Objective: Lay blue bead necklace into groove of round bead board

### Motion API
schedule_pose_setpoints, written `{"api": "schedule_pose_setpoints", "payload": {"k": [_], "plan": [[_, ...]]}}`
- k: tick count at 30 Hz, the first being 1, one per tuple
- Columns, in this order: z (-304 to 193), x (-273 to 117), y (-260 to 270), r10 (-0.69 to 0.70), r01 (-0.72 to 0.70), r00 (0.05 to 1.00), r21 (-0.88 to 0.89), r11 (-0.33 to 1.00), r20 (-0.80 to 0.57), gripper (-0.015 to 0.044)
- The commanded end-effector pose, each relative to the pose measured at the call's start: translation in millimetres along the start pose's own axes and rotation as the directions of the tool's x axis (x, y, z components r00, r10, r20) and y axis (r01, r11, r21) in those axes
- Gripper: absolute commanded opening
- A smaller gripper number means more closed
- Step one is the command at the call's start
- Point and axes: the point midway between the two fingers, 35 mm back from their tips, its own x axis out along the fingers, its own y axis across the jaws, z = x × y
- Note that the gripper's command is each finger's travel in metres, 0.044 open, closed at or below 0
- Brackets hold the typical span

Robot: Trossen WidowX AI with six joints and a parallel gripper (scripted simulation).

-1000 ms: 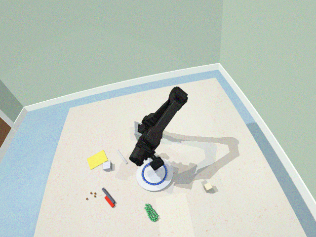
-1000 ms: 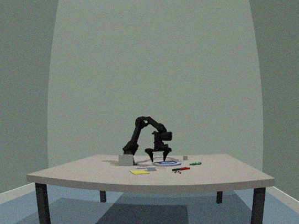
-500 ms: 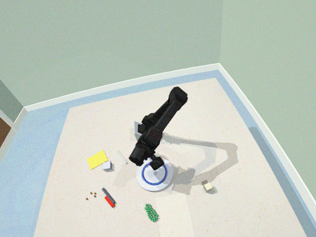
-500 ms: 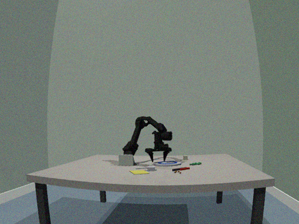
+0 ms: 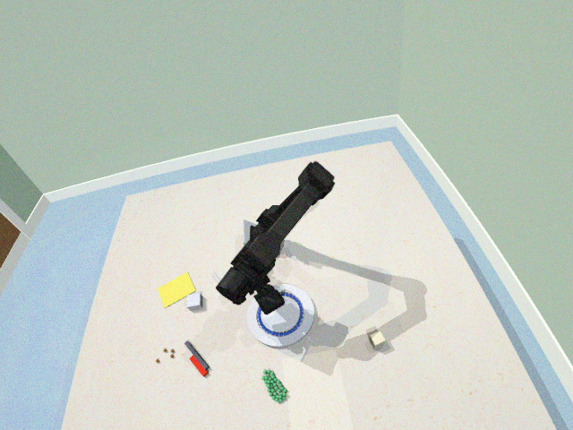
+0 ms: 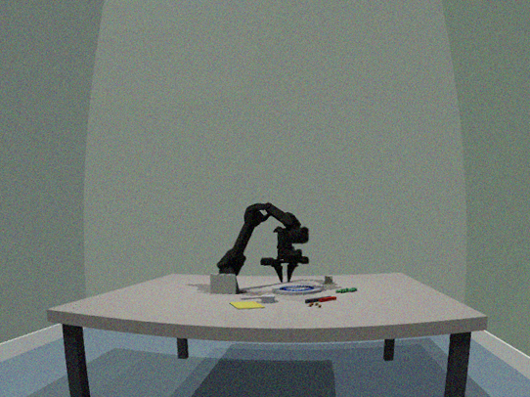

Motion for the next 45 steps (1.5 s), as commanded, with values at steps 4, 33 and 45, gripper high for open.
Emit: {"api": "schedule_pose_setpoints", "payload": {"k": [4,33,45], "plan": [[0,1,0,0.003,-0.003,1.0,0.001,1.0,0.001,0.012],[0,29,-1,-0.005,0.005,1.0,0.001,1.0,-0.003,0.0],[0,29,-1,-0.005,0.005,1.0,0.001,1.0,-0.003,0.0]]}}
